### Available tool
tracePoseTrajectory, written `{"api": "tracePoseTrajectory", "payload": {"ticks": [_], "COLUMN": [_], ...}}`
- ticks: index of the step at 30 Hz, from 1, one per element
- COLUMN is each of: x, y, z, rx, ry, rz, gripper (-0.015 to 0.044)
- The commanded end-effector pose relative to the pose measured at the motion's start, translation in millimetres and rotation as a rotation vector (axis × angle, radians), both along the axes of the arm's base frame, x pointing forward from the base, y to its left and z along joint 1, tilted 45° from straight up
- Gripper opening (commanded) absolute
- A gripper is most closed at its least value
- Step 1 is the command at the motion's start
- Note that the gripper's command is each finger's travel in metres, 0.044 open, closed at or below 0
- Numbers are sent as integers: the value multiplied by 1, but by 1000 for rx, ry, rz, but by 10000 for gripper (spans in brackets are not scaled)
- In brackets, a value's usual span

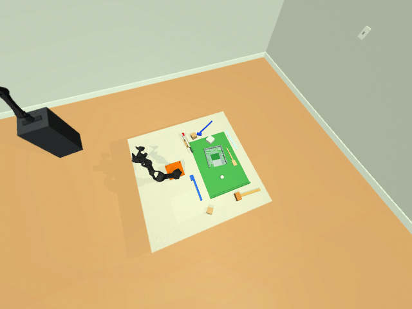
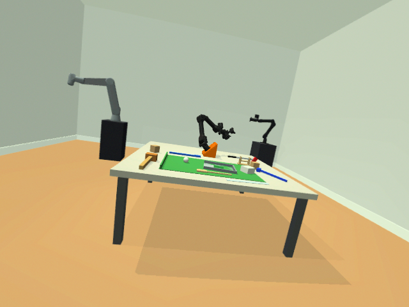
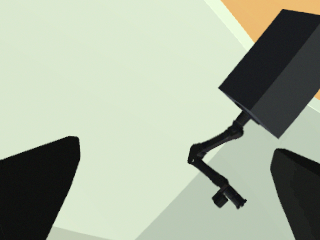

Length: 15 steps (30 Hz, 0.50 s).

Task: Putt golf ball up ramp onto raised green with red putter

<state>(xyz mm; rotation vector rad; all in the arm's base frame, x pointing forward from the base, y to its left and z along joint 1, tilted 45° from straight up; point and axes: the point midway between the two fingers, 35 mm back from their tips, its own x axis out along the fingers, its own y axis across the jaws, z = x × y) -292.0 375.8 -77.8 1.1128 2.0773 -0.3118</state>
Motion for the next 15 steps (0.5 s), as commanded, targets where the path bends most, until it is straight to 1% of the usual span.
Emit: {"api": "tracePoseTrajectory", "payload": {"ticks": [1, 2, 4, 11, 15], "x": [2, 7, 27, 139, 186], "y": [1, 3, 12, 42, 46], "z": [0, -1, -4, -20, -26], "rx": [1, 5, 15, -22, -77], "ry": [-7, -29, -114, -559, -715], "rz": [2, 8, 32, 238, 359], "gripper": [426, 440, 440, 440, 440]}}
